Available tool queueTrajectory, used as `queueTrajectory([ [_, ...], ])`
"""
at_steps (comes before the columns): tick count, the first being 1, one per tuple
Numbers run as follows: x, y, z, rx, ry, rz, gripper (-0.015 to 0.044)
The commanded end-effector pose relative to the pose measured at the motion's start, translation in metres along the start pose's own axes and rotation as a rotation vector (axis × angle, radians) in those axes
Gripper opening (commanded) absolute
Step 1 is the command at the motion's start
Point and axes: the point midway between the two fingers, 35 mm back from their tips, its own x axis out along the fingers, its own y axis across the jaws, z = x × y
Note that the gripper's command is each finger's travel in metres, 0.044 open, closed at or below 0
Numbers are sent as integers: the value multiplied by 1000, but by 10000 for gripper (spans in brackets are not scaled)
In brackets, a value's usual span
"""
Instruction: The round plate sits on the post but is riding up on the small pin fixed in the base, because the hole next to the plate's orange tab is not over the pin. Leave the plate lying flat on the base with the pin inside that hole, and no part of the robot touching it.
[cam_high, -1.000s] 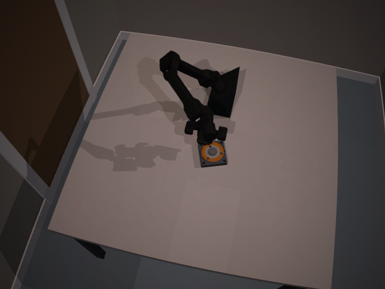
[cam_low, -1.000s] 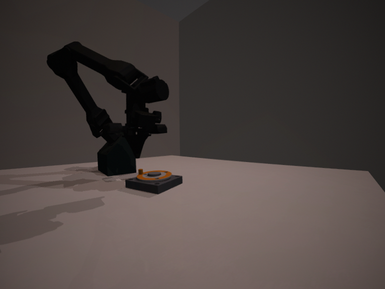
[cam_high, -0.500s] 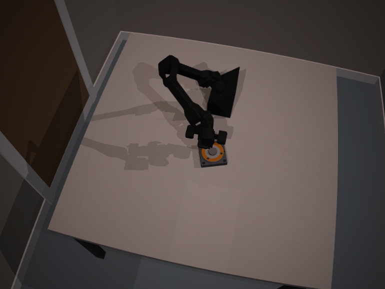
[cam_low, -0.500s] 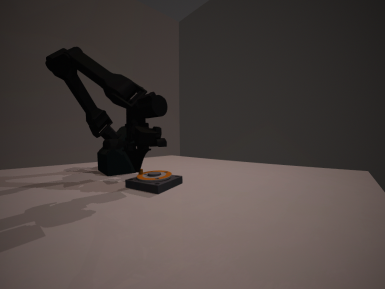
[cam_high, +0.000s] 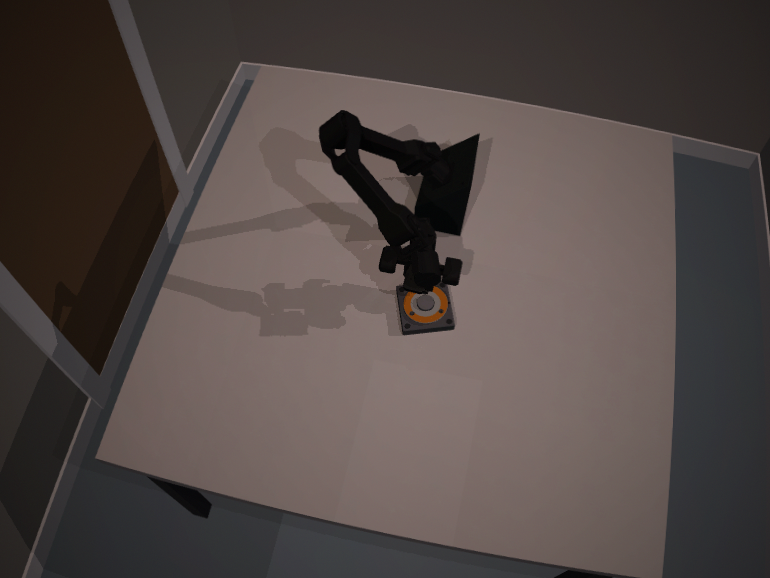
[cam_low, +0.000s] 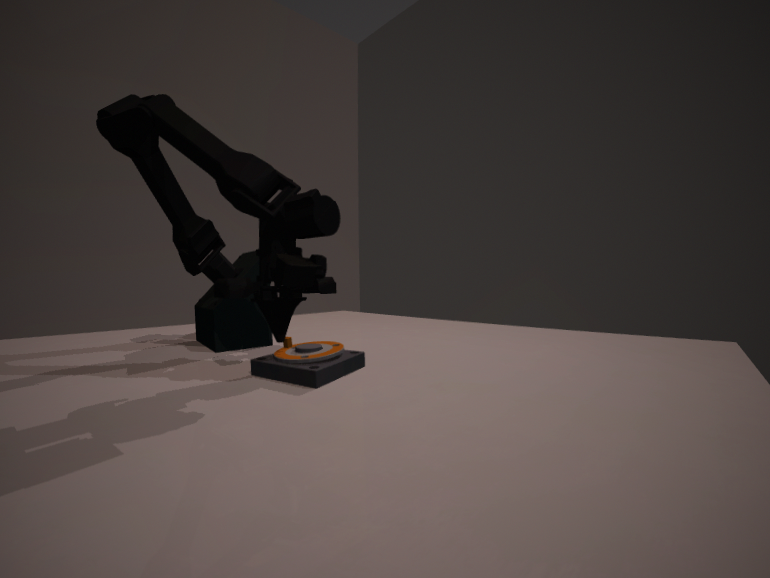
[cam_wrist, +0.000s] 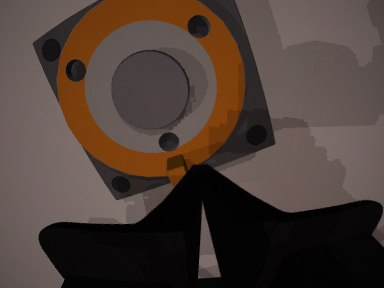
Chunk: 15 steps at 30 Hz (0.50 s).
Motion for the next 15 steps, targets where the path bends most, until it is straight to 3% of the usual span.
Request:
queueTrajectory([
  [1,1,5,-4,-2,7,4,0],
  [15,1,22,-7,-2,7,5,0],
])
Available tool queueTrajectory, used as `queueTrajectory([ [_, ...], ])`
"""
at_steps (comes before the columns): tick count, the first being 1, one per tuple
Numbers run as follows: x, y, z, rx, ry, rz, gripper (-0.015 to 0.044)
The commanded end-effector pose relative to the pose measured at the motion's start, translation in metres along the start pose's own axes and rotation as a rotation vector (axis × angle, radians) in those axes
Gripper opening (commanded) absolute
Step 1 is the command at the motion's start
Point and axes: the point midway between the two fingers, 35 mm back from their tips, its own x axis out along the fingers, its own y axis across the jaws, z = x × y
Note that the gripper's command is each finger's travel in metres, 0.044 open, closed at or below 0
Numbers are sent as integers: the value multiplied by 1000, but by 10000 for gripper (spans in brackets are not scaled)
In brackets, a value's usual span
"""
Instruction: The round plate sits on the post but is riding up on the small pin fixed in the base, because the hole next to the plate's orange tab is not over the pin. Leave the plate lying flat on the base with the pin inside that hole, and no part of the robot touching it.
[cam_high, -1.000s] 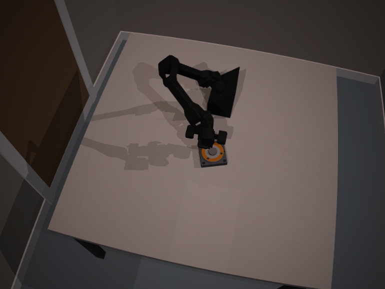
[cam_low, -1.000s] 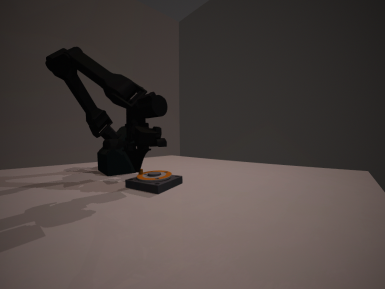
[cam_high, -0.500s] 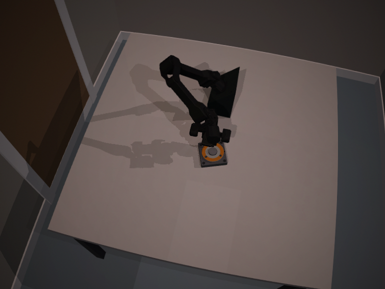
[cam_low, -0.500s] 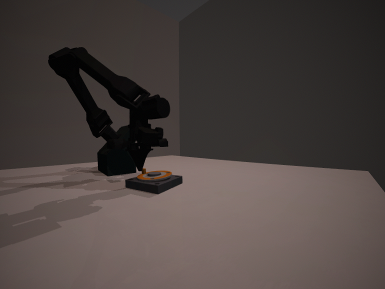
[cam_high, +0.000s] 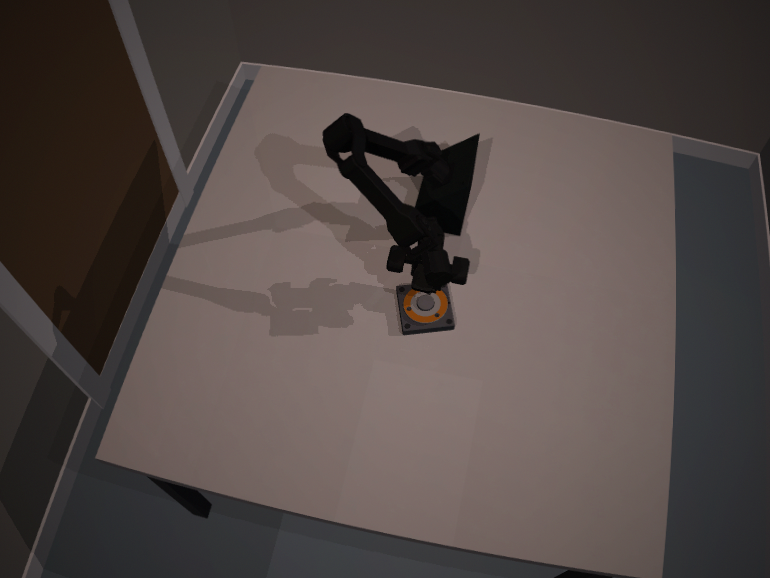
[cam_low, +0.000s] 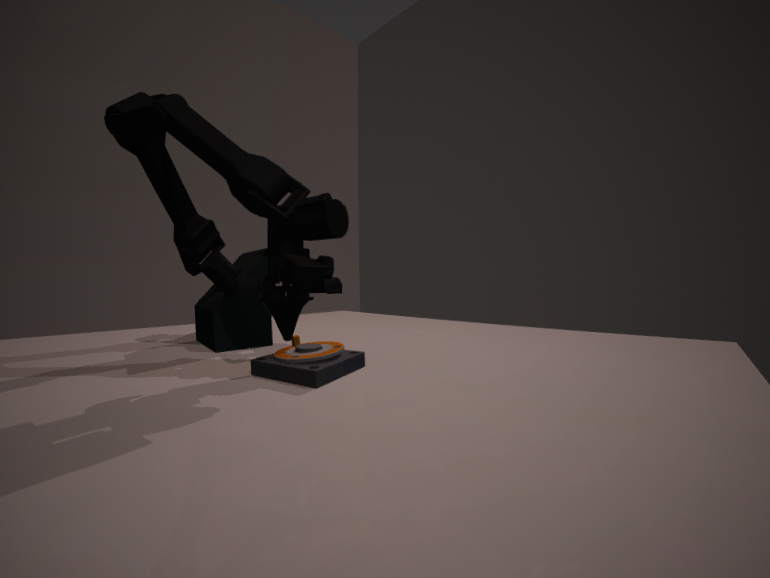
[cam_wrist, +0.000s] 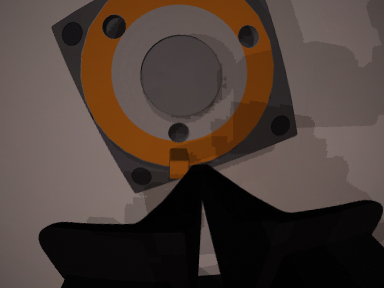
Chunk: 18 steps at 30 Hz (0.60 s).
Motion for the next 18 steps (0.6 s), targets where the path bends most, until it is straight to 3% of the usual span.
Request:
queueTrajectory([
  [1,1,6,0,3,3,8,0],
  [18,-1,29,5,3,2,9,0],
])
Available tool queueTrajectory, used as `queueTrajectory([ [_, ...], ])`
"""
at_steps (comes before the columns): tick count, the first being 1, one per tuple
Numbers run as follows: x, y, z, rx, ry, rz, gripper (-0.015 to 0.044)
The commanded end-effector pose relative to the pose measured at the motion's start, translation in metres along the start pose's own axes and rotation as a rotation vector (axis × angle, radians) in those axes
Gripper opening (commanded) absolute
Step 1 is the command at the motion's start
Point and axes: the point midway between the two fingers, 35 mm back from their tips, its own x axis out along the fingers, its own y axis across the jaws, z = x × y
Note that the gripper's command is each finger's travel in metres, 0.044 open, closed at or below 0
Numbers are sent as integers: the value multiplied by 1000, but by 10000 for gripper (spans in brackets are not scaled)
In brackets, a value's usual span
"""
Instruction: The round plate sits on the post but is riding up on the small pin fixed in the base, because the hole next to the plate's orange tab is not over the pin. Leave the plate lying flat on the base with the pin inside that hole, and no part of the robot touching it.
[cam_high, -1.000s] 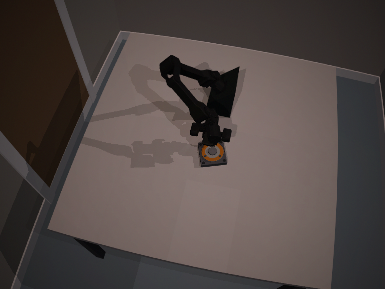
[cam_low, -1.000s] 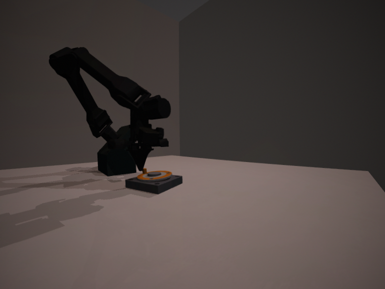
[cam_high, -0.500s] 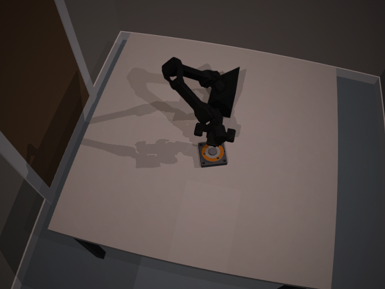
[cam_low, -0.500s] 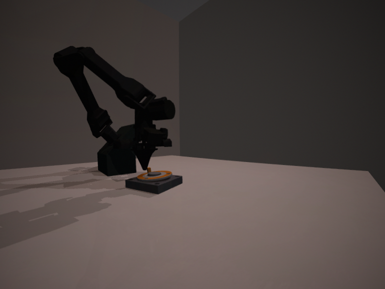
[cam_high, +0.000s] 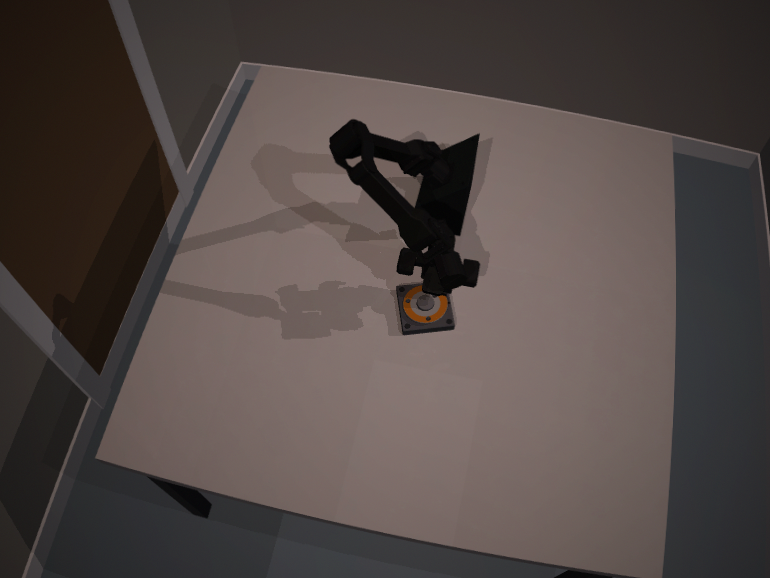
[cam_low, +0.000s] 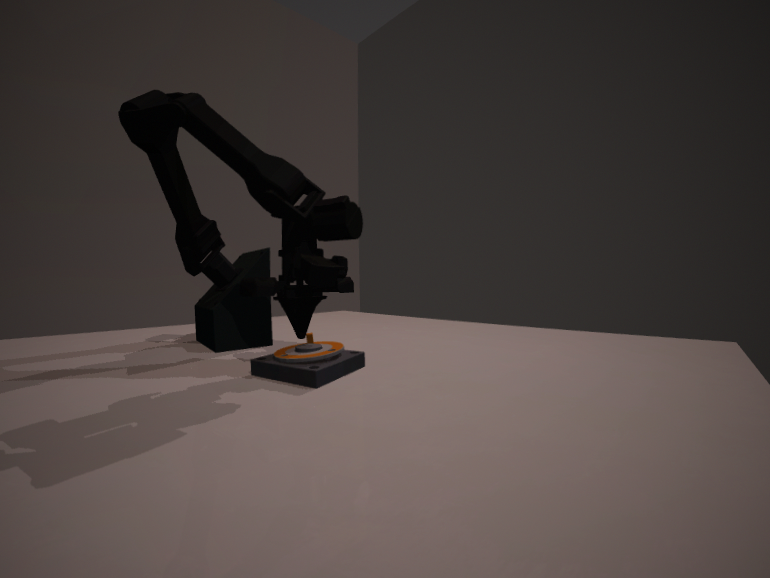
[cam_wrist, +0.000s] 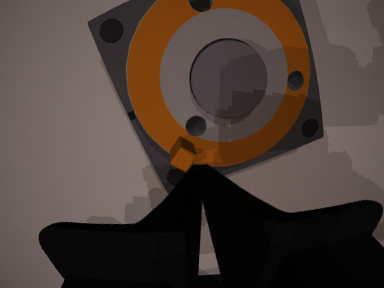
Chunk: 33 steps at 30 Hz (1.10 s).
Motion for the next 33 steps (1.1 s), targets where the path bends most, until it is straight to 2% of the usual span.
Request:
queueTrajectory([
  [1,0,6,3,6,1,5,0],
  [33,-2,26,20,7,0,7,0],
])
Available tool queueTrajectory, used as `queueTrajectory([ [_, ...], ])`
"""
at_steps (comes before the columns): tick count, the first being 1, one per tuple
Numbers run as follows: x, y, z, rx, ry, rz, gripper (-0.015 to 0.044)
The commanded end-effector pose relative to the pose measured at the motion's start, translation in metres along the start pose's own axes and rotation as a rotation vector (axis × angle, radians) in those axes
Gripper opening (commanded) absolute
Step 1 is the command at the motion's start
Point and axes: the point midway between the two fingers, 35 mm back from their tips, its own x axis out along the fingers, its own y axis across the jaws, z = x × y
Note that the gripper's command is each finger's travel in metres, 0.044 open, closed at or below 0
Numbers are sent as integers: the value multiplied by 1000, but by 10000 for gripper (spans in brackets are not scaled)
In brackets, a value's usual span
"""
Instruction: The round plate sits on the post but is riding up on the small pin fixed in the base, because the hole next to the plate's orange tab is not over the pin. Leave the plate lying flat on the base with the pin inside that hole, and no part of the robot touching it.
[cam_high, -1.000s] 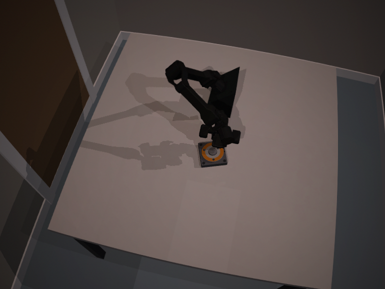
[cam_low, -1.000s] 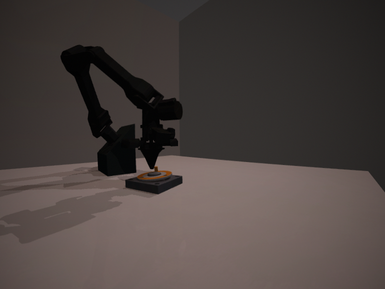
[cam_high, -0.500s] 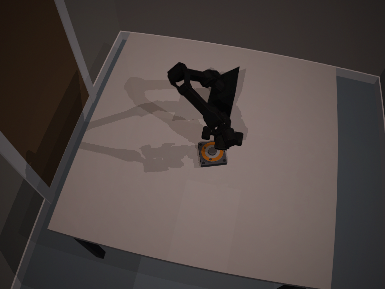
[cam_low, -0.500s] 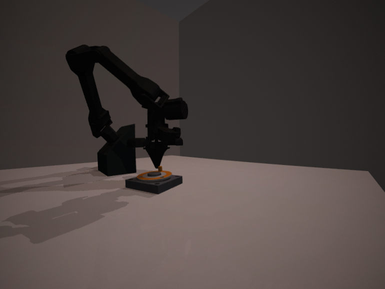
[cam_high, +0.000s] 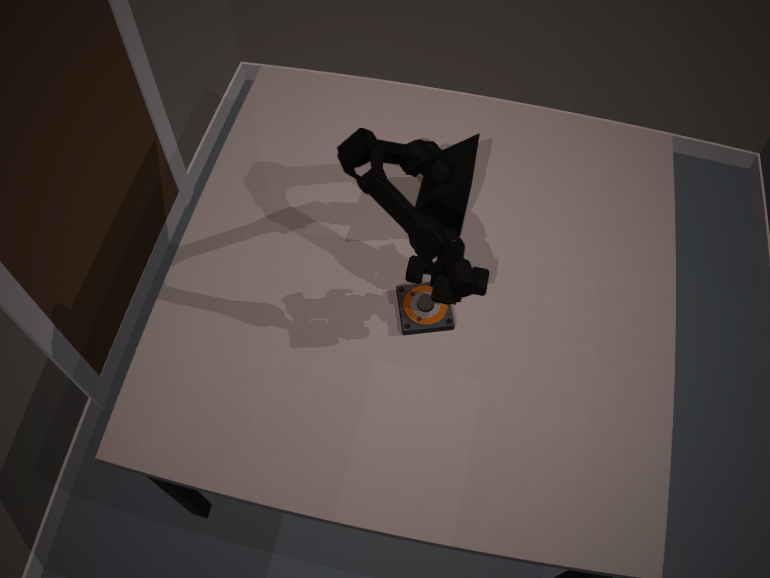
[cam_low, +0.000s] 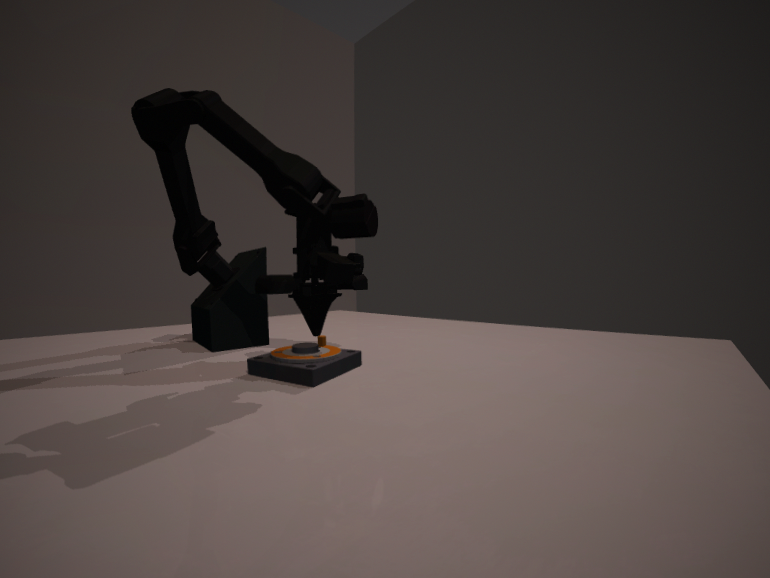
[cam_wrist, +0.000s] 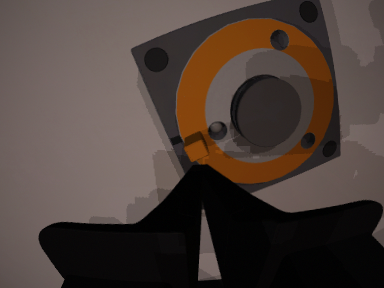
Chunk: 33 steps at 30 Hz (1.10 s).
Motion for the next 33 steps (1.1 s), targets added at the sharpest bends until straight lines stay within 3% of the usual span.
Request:
queueTrajectory([
  [1,1,2,2,3,2,1,0],
  [12,-44,1,-1,3,3,3,0],
  [33,-38,2,0,-4,-1,0,0],
])
